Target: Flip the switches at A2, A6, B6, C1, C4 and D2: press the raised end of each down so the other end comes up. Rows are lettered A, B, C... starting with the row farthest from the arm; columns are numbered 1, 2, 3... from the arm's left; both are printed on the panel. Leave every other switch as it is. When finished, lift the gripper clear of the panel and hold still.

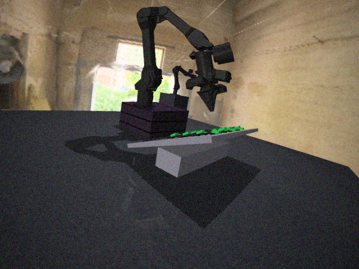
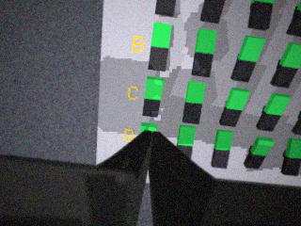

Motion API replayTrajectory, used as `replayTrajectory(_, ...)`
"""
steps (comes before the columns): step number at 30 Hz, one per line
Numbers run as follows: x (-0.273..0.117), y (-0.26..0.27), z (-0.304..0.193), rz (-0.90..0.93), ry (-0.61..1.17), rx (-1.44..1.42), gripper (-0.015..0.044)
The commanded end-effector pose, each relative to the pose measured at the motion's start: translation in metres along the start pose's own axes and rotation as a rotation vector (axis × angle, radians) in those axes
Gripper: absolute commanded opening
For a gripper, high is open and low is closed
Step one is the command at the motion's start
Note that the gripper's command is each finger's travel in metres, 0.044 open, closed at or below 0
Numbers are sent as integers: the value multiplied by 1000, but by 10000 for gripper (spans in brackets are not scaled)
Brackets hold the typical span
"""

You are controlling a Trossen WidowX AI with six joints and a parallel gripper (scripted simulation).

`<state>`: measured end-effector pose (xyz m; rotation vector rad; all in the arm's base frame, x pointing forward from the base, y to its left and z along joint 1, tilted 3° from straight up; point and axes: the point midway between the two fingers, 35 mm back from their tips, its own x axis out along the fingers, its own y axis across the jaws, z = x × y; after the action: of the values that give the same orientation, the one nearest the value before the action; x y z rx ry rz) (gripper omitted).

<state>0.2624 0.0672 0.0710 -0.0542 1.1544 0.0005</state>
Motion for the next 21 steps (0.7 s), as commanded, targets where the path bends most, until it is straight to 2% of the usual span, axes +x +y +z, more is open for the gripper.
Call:
replayTrajectory(1, -1, -15, 1, -7, 17, -1, 0)
replayTrajectory(10, -3, -104, 16, -15, 10, -4, 0)
replayTrajectory(14, -2, -106, 16, -16, 10, -4, 0)
replayTrajectory(18, 30, -106, 16, -16, 33, -4, 0)
replayTrajectory(21, 31, -106, 16, -16, 34, -4, 0)
